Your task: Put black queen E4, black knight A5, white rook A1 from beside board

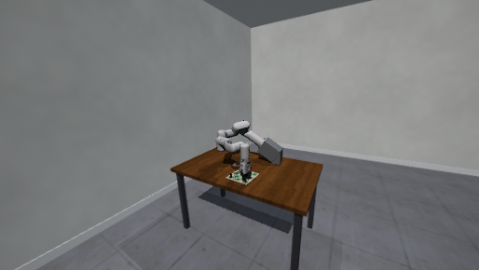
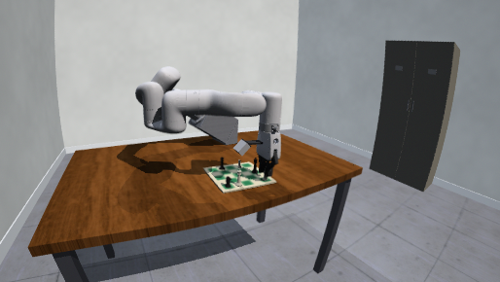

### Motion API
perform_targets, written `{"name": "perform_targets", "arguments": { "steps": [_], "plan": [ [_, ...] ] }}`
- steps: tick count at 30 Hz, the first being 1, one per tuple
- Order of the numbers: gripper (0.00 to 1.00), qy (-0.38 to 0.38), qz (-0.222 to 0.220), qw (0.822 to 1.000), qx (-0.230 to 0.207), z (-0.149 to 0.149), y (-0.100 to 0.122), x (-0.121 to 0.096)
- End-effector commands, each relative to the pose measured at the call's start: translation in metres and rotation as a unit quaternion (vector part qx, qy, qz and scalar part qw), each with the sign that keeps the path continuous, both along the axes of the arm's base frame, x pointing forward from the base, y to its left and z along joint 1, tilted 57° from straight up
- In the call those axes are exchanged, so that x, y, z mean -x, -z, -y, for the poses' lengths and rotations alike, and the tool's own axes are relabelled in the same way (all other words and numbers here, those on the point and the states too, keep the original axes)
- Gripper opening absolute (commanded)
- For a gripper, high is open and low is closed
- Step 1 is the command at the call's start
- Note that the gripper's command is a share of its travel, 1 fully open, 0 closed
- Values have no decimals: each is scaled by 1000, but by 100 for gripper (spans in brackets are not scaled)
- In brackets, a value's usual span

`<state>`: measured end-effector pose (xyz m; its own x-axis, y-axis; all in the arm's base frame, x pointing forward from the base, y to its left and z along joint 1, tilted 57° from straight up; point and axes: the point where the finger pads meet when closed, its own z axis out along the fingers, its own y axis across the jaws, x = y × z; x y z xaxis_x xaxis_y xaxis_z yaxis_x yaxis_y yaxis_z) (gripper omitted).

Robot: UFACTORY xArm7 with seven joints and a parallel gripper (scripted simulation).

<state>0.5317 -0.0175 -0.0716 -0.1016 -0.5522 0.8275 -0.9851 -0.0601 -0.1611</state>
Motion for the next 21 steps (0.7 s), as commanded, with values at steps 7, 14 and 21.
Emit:
{"name": "perform_targets", "arguments": {
  "steps": [7, 14, 21],
  "plan": [
    [37, -2, 1, 1000, -2, -43, -27, 6],
    [37, -2, 1, 1000, -2, -63, -40, 10],
    [100, -2, 1, 1000, -2, -65, -41, 10]
  ]
}}
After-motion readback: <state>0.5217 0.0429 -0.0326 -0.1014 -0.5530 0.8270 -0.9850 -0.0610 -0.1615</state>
